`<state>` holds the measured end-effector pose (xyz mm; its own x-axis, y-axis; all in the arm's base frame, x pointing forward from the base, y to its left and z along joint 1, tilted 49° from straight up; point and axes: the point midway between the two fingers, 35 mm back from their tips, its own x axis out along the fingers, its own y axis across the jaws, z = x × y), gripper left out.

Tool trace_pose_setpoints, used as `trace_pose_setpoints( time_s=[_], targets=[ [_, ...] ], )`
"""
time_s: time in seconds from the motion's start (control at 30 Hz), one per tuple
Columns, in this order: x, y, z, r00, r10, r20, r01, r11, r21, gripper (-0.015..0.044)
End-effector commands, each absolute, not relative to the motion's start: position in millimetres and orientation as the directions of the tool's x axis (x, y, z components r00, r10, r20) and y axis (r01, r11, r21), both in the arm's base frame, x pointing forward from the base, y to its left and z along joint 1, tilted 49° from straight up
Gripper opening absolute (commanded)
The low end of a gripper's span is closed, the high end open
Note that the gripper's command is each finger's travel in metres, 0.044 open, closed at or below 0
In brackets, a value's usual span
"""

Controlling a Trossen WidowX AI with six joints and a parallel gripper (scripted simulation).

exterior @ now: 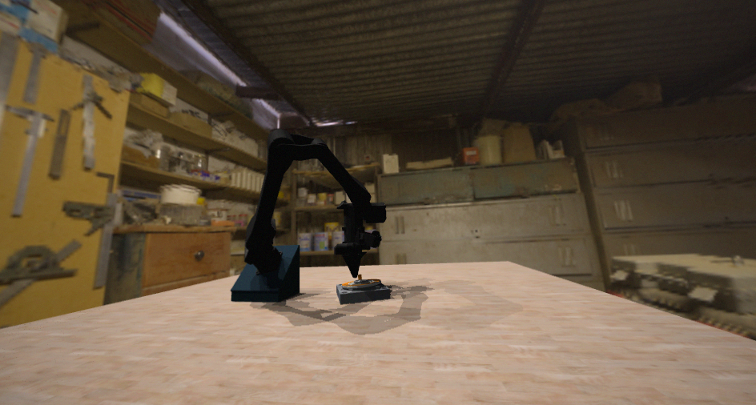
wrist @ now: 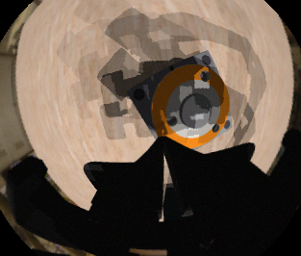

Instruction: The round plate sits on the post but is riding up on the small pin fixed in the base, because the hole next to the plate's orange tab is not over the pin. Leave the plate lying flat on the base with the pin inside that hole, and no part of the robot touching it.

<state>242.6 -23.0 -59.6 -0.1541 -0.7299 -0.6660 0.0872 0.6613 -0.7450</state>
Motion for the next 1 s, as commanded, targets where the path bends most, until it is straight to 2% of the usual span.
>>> trace_pose_setpoints(
  time_s=[0.0,0.97],
  targets=[
    [249,-22,-62,-0.153,-0.729,-0.667,0.09,0.661,-0.745,0.0],
    [283,-23,-62,-0.152,-0.73,-0.667,0.092,0.661,-0.745,0.0]
  ],
)
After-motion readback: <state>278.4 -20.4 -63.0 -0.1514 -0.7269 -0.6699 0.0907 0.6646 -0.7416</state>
